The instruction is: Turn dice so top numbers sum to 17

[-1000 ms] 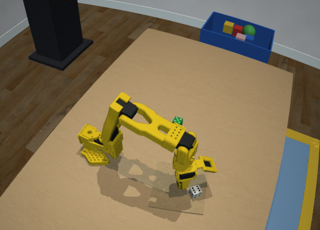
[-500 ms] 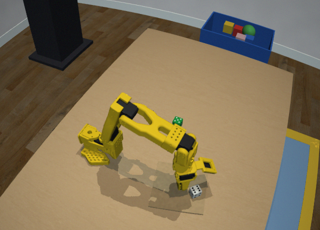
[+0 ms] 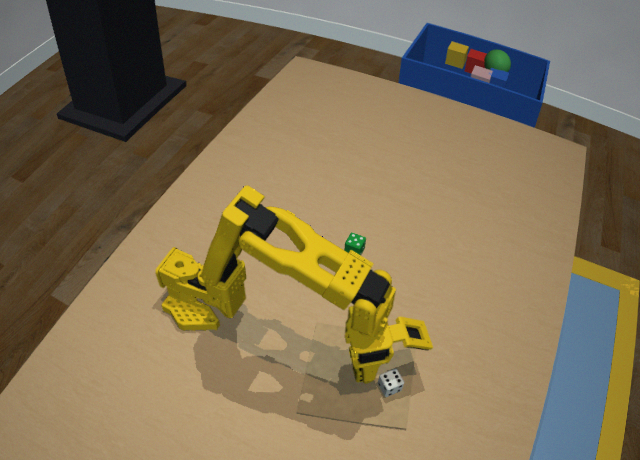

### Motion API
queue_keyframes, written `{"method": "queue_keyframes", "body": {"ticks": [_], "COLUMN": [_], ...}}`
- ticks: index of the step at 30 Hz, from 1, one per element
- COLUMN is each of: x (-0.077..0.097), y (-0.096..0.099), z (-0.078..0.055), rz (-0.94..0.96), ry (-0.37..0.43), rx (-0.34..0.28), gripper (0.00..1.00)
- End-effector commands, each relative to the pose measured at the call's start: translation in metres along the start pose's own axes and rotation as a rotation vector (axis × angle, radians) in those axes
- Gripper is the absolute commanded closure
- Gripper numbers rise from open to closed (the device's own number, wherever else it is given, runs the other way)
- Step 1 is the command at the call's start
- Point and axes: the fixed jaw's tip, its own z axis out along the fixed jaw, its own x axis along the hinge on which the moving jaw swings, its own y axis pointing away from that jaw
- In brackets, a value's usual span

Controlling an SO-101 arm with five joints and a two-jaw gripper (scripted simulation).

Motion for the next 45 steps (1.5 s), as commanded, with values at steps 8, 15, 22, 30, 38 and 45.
{"method": "queue_keyframes", "body": {"ticks": [8, 15, 22, 30, 38, 45], "x": [-0.0045, -0.0045, -0.0045, -0.0045, -0.0045, -0.0045], "y": [0.0001, 0.0001, 0.0001, 0.0001, 0.0001, 0.0001], "z": [-0.0023, -0.0008, -0.0008, -0.0008, -0.0008, -0.0008], "rz": [-0.002, -0.002, -0.002, -0.002, -0.002, -0.002], "ry": [-0.025, -0.025, -0.025, -0.025, -0.025, -0.025], "rx": [0.016, 0.016, 0.016, 0.016, 0.016, 0.016], "gripper": [1.0, 1.0, 0.97, 0.86, 0.86, 0.81]}}
